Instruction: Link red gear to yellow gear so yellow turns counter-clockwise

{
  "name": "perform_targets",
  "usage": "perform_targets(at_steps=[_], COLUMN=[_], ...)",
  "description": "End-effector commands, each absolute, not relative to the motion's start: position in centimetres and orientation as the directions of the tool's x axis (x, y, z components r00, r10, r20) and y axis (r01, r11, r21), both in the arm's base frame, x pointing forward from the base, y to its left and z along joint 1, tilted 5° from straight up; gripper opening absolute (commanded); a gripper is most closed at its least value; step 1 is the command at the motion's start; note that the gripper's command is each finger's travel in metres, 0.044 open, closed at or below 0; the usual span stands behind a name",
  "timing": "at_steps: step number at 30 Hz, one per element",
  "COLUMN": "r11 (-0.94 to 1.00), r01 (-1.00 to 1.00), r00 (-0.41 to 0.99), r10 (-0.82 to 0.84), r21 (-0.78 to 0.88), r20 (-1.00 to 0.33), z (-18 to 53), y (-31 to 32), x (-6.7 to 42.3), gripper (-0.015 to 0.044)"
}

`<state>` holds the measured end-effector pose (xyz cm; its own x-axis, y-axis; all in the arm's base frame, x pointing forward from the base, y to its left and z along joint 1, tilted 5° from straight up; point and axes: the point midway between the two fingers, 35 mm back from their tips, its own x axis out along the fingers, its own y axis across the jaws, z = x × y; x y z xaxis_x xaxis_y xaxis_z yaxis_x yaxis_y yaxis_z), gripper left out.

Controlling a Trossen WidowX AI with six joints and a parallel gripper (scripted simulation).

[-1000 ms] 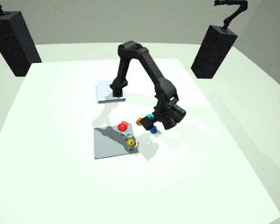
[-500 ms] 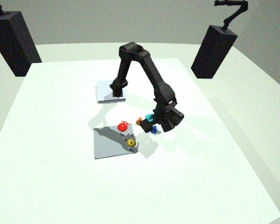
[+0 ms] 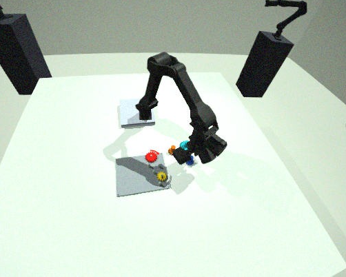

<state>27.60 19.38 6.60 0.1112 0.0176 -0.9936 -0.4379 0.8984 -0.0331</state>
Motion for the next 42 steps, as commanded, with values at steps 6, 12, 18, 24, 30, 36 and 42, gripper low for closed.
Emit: perform_targets(at_steps=[6,12,18,24,30,36,42], r11=[0.899,0.899,0.899,0.899,0.899,0.899,0.899], r01=[-0.436,-0.436,-0.436,-0.436,-0.436,-0.436,-0.436], r00=[0.113,0.113,0.113,0.114,0.114,0.114,0.114], r10=[0.014,0.014,0.014,0.015,0.015,0.015,0.016], r21=[-0.037,-0.037,-0.037,-0.036,-0.036,-0.036,-0.036], r20=[-0.993,-0.993,-0.993,-0.993,-0.993,-0.993,-0.993], z=[6.5,6.5,7.4,8.6,9.8,11.1,12.3], y=[19.3,19.3,19.5,19.7,19.9,20.1,20.2], x=[27.7,27.7,27.8,27.9,27.9,27.9,27.9], gripper=[0.0059,0.0,0.0,0.0,0.0,0.0,0.0])
